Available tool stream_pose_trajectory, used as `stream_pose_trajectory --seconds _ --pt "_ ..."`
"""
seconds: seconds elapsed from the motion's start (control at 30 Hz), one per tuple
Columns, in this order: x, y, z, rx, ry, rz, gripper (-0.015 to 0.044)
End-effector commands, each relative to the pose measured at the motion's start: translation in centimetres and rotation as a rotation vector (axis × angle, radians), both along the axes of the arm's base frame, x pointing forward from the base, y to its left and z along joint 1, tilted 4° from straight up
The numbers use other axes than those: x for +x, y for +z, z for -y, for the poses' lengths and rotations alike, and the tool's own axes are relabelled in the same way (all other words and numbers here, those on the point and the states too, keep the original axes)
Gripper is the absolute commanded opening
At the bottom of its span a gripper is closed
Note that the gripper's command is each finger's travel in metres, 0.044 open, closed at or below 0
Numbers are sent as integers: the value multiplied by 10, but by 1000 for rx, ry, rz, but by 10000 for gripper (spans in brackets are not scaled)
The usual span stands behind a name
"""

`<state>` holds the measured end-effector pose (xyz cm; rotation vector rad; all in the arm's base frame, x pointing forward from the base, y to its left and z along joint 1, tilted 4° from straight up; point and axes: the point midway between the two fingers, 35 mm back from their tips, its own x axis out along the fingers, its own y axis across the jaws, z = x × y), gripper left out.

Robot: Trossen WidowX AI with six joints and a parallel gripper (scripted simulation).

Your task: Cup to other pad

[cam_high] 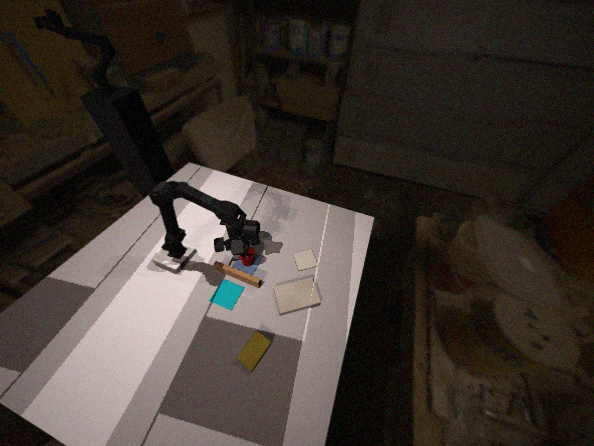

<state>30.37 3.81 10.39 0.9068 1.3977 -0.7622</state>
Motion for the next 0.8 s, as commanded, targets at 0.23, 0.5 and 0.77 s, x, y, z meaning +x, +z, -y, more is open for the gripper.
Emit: stream_pose_trajectory --seconds 0.23,0.5,0.77 --pt "1 -19 -2 3 -3 -4 148" --pt "1 -32 -3 3 -3 -4 148" --pt "1 -45 -4 3 -3 -4 148"
